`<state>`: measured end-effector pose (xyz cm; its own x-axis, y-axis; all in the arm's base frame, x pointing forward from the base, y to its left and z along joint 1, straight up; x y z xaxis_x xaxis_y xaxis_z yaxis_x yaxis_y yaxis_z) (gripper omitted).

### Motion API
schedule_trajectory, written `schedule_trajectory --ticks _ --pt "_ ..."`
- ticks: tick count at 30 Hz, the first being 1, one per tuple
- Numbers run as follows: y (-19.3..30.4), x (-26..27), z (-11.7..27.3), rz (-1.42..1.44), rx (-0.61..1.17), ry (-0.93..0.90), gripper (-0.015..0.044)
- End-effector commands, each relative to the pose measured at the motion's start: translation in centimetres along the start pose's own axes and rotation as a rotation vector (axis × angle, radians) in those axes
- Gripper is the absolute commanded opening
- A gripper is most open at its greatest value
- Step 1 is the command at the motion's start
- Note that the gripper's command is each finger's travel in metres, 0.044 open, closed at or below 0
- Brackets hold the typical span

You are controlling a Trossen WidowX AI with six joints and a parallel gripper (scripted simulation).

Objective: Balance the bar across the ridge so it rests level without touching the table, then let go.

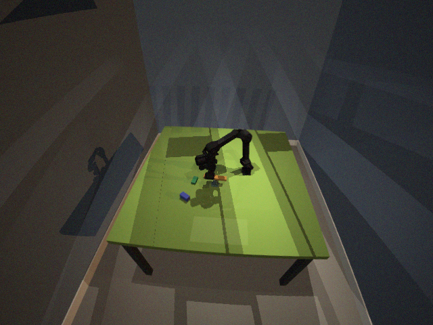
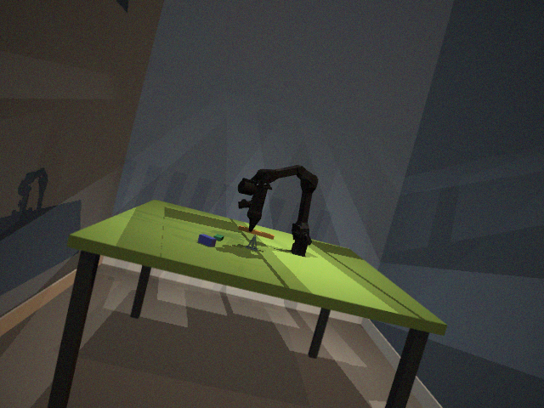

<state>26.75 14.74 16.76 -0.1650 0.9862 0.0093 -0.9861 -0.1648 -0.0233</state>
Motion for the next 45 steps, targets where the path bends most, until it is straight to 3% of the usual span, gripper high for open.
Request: schedule_trajectory --ticks 1,45 --pt "-0.02 -0.01 -0.05 0.000 -0.002 0.001 0.0000" --pt "-0.01 -0.01 -0.42 0.000 -0.002 0.001 0.0000"
Point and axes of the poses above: the point midway between the two fingers, 35 mm back from their tips, its own z axis back along the fingers, its own x axis across the jaws, y = z × x, the point moved 5 cm from there along z, back along the fingers, and after that the axes turned 13 degrees about z, right-handed, at the moved point
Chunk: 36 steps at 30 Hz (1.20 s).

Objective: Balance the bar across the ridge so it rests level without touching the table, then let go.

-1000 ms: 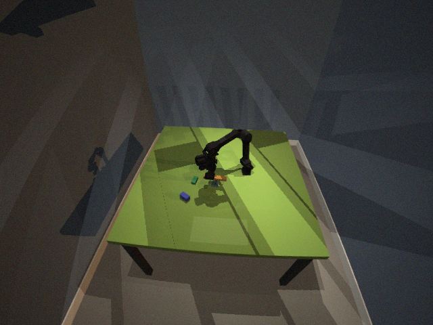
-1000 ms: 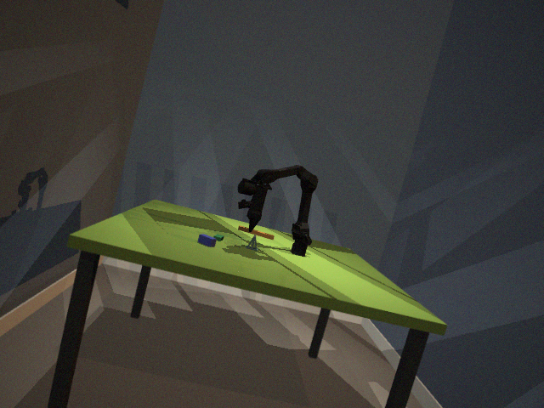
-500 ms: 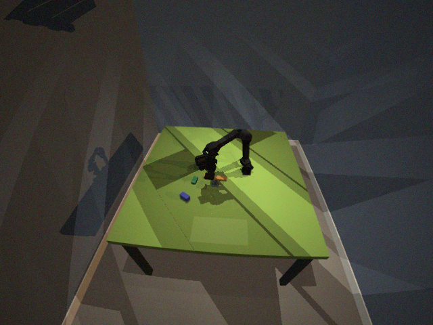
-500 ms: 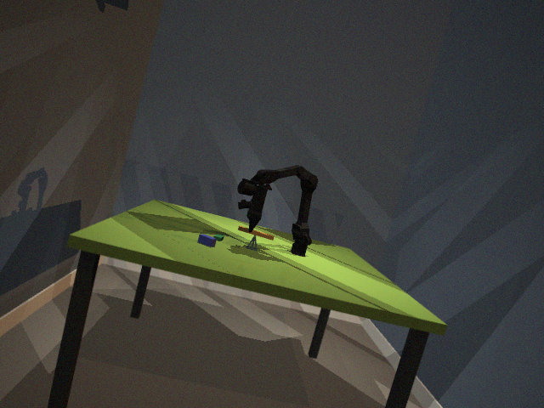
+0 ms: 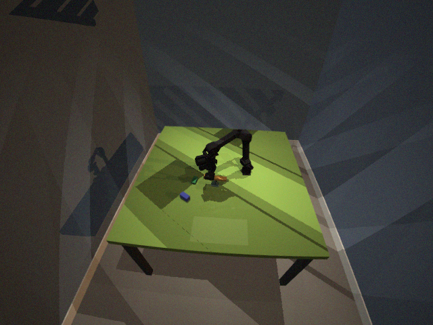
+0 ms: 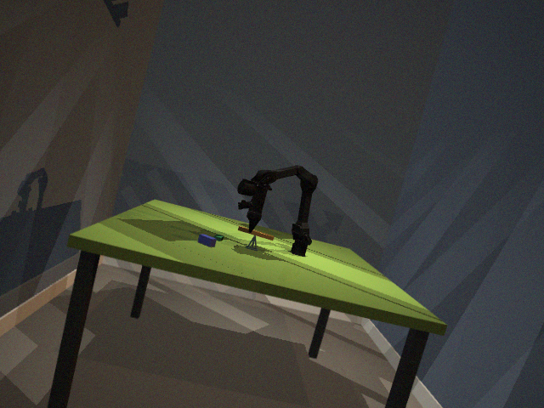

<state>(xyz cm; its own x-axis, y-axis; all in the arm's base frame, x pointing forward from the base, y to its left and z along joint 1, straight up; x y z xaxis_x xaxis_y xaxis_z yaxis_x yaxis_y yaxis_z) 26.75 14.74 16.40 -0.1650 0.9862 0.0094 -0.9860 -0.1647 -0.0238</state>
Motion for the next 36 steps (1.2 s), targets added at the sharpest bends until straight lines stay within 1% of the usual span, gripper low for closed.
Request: schedule_trajectory --ticks 1,36 --pt "-0.02 -0.01 -0.06 0.000 -0.001 0.001 0.0000" --pt "-0.01 -0.01 -0.36 0.000 -0.001 0.001 0.0000"
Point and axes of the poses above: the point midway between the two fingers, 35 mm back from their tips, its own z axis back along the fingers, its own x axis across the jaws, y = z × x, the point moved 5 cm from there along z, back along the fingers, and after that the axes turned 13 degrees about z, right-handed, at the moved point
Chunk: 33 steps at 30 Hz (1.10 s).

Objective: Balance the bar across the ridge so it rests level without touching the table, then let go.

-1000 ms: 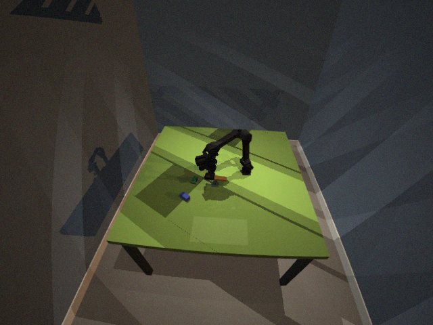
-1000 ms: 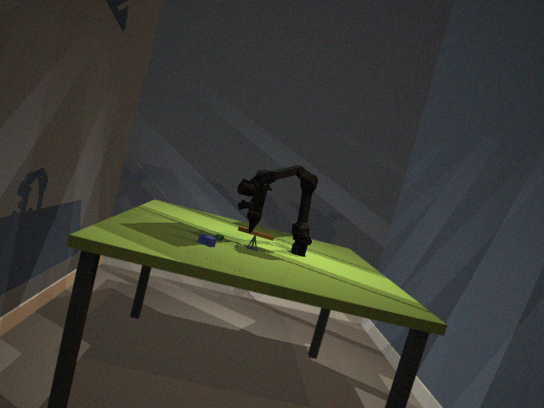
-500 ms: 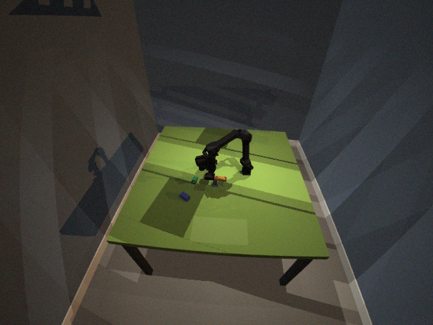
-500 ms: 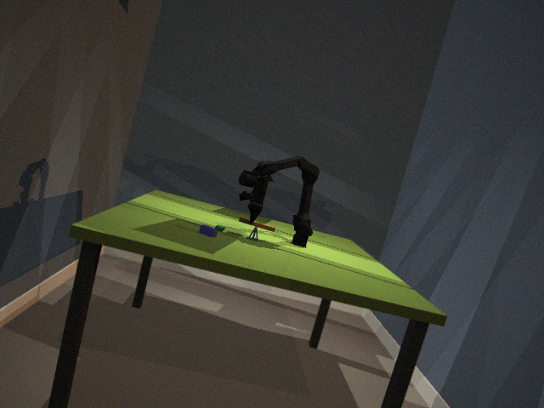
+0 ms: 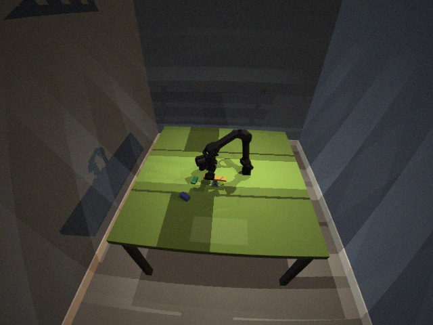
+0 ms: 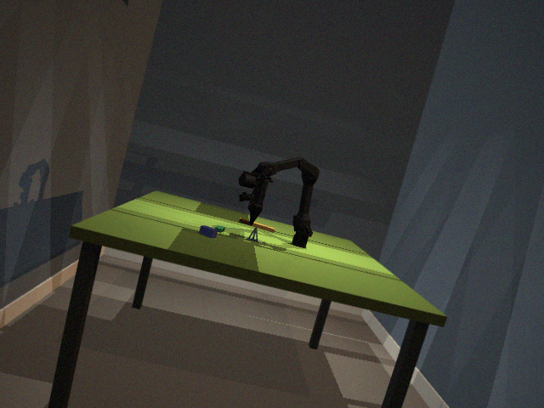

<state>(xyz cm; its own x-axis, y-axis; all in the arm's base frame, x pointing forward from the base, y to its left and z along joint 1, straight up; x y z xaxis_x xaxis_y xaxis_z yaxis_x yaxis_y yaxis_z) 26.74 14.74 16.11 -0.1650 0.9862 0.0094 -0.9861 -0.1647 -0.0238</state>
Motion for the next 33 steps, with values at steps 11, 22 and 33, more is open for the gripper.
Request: schedule_trajectory --ticks 11,22,33 --pt "-0.01 -0.01 -0.16 0.000 -0.001 0.001 0.0000" --pt "-0.01 -0.02 -0.25 0.000 -0.001 0.001 0.0000" --pt "-0.02 -0.02 -0.34 0.000 -0.001 0.001 0.0000"
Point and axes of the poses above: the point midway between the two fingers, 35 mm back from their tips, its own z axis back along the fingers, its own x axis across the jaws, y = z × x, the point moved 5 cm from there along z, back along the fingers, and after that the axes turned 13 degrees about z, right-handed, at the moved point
